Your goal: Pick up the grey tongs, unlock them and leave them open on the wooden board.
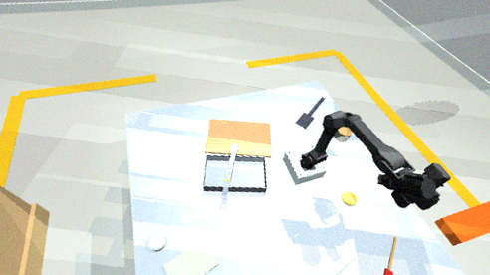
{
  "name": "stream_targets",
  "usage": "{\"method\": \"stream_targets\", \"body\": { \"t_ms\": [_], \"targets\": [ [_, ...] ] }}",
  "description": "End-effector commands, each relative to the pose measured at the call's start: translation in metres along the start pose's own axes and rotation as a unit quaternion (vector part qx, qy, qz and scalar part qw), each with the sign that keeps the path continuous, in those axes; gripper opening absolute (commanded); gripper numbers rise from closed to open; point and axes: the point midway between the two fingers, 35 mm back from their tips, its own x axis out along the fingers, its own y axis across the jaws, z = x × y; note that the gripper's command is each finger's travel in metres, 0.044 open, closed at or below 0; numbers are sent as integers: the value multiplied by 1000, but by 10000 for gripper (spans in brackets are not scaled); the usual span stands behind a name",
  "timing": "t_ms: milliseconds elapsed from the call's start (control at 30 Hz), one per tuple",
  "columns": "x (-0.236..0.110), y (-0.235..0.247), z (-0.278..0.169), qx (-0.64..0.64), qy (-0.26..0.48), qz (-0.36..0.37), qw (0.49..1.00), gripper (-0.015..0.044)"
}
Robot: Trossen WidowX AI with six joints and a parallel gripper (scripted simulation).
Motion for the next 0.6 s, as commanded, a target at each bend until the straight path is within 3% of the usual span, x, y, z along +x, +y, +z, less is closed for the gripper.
{"method": "stream_targets", "body": {
  "t_ms": [0, 300, 567],
  "targets": [
    [-31, -41, 32, -21, -76, -49, 996, 260],
    [-129, -142, 84, -75, -227, -209, 948, 260],
    [-240, -231, 87, -103, -295, -381, 870, 260]
  ]
}}
